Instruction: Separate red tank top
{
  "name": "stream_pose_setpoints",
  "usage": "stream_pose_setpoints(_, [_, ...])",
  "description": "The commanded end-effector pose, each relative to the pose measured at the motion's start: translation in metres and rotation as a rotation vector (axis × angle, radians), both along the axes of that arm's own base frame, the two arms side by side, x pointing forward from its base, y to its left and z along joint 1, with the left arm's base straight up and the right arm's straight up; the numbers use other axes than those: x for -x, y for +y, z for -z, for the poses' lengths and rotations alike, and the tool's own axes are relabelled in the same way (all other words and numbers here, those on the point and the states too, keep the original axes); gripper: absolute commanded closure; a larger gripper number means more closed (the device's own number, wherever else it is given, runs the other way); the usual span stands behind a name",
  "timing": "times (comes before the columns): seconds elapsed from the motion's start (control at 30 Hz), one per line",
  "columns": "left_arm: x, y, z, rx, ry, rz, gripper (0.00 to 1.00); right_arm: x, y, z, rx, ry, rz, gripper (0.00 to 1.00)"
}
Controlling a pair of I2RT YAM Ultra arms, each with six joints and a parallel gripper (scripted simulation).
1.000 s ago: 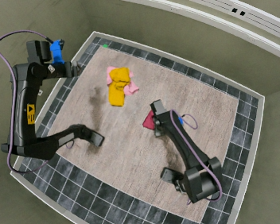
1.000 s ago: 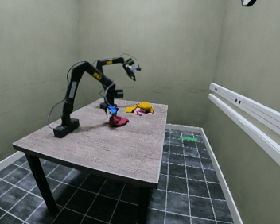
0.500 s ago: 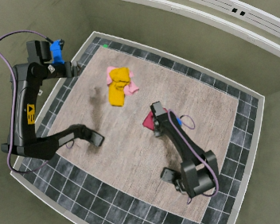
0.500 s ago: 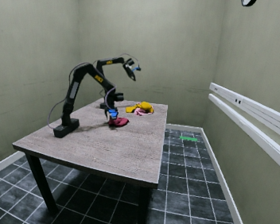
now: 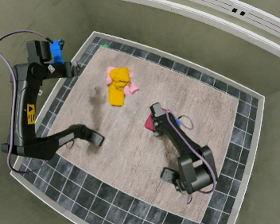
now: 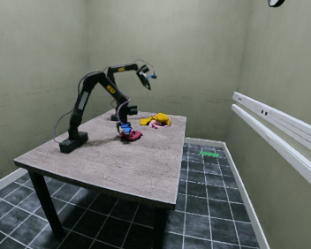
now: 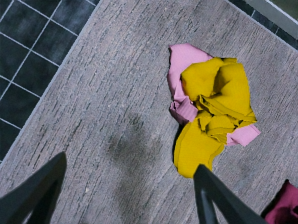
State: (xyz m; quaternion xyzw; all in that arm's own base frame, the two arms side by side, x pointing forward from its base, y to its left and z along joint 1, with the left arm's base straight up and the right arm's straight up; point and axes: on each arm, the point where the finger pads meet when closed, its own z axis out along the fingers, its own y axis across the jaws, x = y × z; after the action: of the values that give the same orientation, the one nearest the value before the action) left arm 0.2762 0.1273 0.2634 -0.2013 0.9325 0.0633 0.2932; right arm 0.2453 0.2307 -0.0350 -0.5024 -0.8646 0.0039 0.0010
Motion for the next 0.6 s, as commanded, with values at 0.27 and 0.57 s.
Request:
stream_pose_setpoints(0.27, [-0.003, 0.000, -0.018, -0.022, -0.051, 0.012, 0.08, -0.002, 0.000, 0.002, -0.001, -0.013, 0.002, 0.40])
stream_pose_setpoints(0.57, [-0.003, 0.000, -0.018, -0.022, -0.051, 0.012, 0.08, 0.009, -0.009, 0.015, 0.034, 0.035, 0.003, 0.40])
